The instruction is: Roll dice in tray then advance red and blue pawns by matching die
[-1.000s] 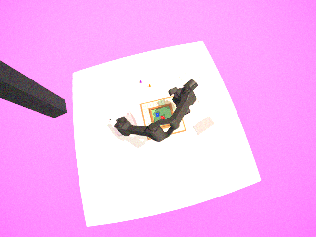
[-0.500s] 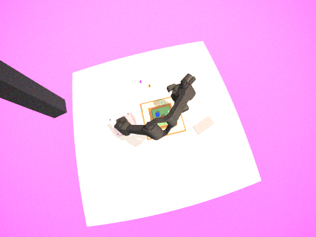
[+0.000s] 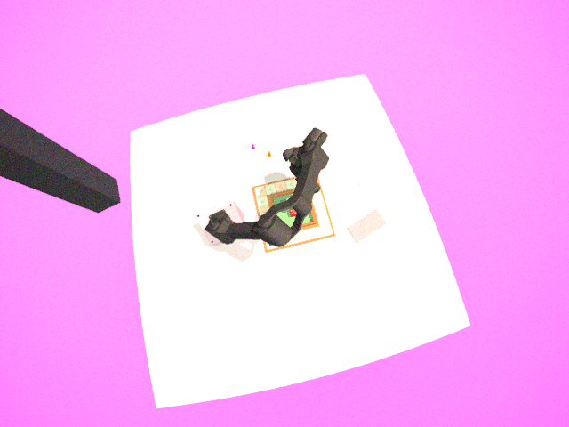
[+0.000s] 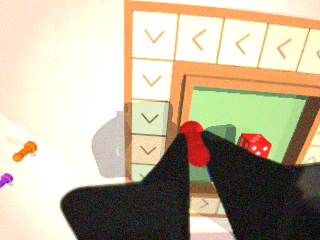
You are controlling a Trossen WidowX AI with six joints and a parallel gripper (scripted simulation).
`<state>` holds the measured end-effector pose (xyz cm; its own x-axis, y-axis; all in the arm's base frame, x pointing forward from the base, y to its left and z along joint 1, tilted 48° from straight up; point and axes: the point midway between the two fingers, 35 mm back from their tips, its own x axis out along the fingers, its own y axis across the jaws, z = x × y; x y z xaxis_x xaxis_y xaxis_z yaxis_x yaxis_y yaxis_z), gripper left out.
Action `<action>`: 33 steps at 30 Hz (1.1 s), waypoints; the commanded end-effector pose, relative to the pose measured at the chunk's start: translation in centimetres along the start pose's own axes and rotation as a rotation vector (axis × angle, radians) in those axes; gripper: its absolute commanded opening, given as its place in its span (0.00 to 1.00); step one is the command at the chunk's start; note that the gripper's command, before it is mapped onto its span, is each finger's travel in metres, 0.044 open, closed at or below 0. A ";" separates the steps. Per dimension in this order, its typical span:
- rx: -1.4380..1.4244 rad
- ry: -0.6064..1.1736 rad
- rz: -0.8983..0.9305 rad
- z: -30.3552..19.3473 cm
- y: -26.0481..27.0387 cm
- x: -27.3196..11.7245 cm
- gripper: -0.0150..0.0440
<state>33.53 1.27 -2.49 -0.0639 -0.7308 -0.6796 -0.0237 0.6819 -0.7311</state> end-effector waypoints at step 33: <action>0.000 0.002 -0.001 -6.7 4.7 7.4 0.25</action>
<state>26.23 -0.50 -10.42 -0.0732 -0.7285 -0.6811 -0.0170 0.6838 -0.7295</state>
